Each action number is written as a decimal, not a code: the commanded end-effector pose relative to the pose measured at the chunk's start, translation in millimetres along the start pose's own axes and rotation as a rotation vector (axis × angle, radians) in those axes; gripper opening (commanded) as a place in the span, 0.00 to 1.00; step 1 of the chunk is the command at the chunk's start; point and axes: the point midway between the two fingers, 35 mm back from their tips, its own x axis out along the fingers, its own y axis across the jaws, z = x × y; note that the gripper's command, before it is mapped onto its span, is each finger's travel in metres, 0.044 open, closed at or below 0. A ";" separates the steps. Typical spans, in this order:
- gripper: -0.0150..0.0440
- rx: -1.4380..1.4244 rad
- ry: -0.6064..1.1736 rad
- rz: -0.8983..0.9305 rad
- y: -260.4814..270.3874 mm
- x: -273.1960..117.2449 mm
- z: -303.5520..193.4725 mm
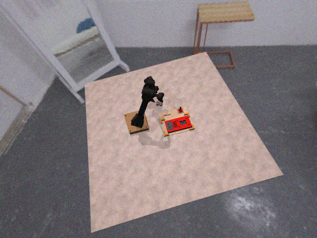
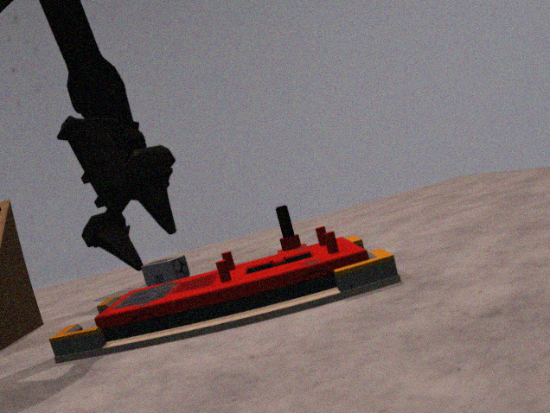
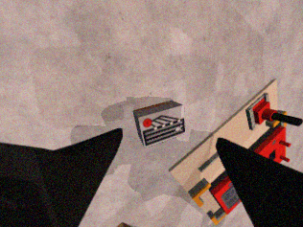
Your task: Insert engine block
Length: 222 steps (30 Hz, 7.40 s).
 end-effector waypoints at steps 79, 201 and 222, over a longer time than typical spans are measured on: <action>1.00 -1.770 -0.347 0.333 -9.2 21.7 5.5; 0.25 -0.449 -0.126 0.448 -174.7 -5.2 -14.4; 0.25 0.087 0.004 0.442 -216.6 31.6 -42.8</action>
